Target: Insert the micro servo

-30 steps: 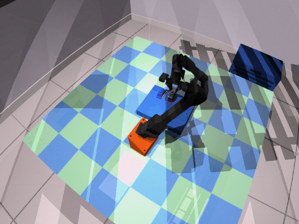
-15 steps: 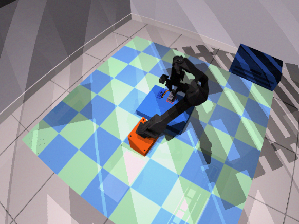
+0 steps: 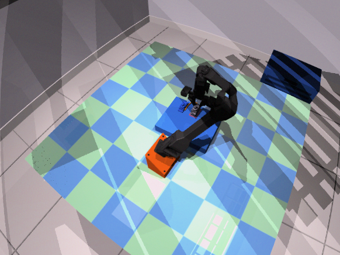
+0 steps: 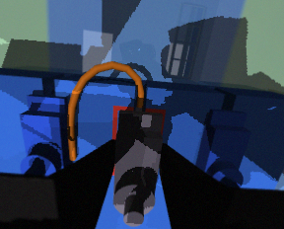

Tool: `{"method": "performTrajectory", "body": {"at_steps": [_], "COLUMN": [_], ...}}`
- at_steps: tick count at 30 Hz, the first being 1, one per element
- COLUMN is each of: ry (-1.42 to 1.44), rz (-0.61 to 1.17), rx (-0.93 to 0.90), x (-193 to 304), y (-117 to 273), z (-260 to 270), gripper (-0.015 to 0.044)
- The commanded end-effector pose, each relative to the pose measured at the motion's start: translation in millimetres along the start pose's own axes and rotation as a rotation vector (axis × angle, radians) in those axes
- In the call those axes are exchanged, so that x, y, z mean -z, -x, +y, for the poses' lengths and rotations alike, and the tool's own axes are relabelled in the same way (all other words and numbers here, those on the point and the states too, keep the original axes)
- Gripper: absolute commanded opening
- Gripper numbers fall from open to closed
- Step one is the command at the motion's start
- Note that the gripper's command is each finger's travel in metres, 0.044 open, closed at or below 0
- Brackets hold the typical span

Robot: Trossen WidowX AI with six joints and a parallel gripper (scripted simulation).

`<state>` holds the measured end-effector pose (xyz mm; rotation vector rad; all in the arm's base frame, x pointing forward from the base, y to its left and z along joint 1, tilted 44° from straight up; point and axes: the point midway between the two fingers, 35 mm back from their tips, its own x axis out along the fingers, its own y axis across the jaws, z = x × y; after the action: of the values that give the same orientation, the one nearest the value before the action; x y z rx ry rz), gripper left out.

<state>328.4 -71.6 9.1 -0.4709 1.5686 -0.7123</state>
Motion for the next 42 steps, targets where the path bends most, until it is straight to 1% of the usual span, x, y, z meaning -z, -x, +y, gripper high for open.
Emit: {"method": "performTrajectory", "body": {"at_steps": [1,29,36,39,42], "ry": [0.006,0.006,0.006,0.006,0.006], "rz": [-0.002,-0.002,-0.002,-0.002,-0.002], "rx": [0.003,0.004,0.004,0.004,0.002], "x": [0,0,0,0,0], "y": [-4,-26,-24,-21,-1], "z": [0,0,0,0,1], "gripper": [0.0000,0.0000,0.0184,0.0187,0.0187]}}
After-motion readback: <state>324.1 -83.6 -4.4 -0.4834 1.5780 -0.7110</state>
